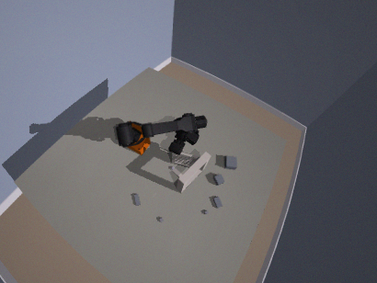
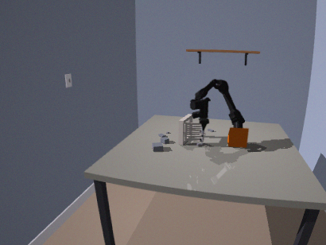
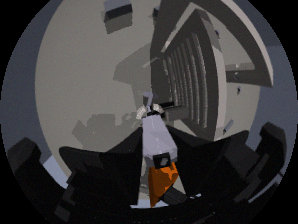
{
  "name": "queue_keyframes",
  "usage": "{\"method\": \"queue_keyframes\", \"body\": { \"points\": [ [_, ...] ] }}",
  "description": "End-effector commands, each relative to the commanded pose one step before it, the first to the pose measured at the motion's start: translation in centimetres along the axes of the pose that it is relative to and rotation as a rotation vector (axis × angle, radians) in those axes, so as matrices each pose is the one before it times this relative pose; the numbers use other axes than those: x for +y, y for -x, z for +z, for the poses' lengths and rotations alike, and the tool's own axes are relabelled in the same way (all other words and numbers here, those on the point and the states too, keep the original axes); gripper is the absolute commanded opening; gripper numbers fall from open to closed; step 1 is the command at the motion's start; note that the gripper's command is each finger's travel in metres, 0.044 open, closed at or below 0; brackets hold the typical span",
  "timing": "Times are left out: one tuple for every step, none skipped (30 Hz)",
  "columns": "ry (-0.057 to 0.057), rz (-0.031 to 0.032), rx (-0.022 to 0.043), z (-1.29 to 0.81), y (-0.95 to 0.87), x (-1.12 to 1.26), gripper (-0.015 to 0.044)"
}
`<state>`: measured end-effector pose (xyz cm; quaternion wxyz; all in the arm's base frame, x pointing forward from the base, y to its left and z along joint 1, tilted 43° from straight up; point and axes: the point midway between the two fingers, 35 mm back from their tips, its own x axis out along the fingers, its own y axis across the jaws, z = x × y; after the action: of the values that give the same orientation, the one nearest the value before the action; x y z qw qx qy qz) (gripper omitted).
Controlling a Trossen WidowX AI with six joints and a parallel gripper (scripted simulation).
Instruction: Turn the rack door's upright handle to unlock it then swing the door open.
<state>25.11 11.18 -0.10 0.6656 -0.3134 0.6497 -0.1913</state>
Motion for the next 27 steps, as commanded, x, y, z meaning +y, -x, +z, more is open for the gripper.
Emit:
{"method": "queue_keyframes", "body": {
  "points": [
    [-0.0824, 0.00114, 0.00081, 0.293, -0.01, 0.834, 0.0012],
    [-0.0166, 0.00013, -0.00004, 0.052, 0.002, 0.206, 0.0012],
    [-0.0166, 0.00012, -0.00004, 0.047, 0.001, 0.208, 0.0012],
    [-0.0161, 0.00013, -0.00005, 0.055, 0.003, 0.199, 0.0012],
    [-0.0165, 0.00013, -0.00004, 0.052, 0.002, 0.206, 0.0012],
    [-0.0165, 0.00012, -0.00004, 0.047, 0.001, 0.207, 0.0012],
    [-0.0187, 0.00015, -0.00005, 0.064, 0.003, 0.231, 0.0012],
    [-0.0193, 0.00015, -0.00005, 0.06, 0.002, 0.24, 0.0012],
    [-0.0193, 0.00014, -0.00005, 0.053, 0.001, 0.242, 0.0012],
    [-0.0184, 0.00015, -0.00005, 0.065, 0.005, 0.229, 0.0012],
    [-0.0184, 0.00014, -0.00004, 0.059, 0.004, 0.231, 0.0012],
    [-0.0183, 0.00014, -0.00004, 0.053, 0.002, 0.231, 0.0012],
    [-0.0184, 0.00016, -0.00004, 0.065, 0.004, 0.229, 0.0012],
    [-0.0186, 0.00016, -0.00004, 0.06, 0.003, 0.233, 0.0012],
    [-0.0185, 0.00013, -0.00004, 0.053, 0.002, 0.232, 0.0012],
    [-0.0184, 0.00013, -0.00004, 0.065, 0.004, 0.227, 0.0012],
    [-0.0187, 0.00013, -0.00004, 0.06, 0.003, 0.232, 0.0012],
    [-0.0184, 0.00013, -0.00004, 0.053, 0.001, 0.23, 0.0012],
    [-0.0183, 0.00014, -0.00004, 0.065, 0.004, 0.226, 0.0012],
    [-0.0185, 0.00014, -0.00004, 0.06, 0.003, 0.23, 0.0012],
    [-0.0183, 0.00014, -0.00004, 0.053, 0.001, 0.229, 0.0012],
    [-0.0176, 0.00013, -0.00004, 0.061, 0.004, 0.218, 0.0012],
    [-0.0176, 0.00013, -0.00003, 0.056, 0.003, 0.219, 0.0012],
    [-0.0175, 0.00013, -0.00003, 0.051, 0.001, 0.218, 0.0012],
    [-0.0136, 0.0001, -0.00002, 0.036, 0.0, 0.17, 0.0012],
    [-0.0082, 0.00006, -0.00001, 0.02, 0.0, 0.102, 0.0012],
    [-0.0027, 0.00002, 0.0, 0.006, 0.0, 0.034, 0.0012]
  ]
}}
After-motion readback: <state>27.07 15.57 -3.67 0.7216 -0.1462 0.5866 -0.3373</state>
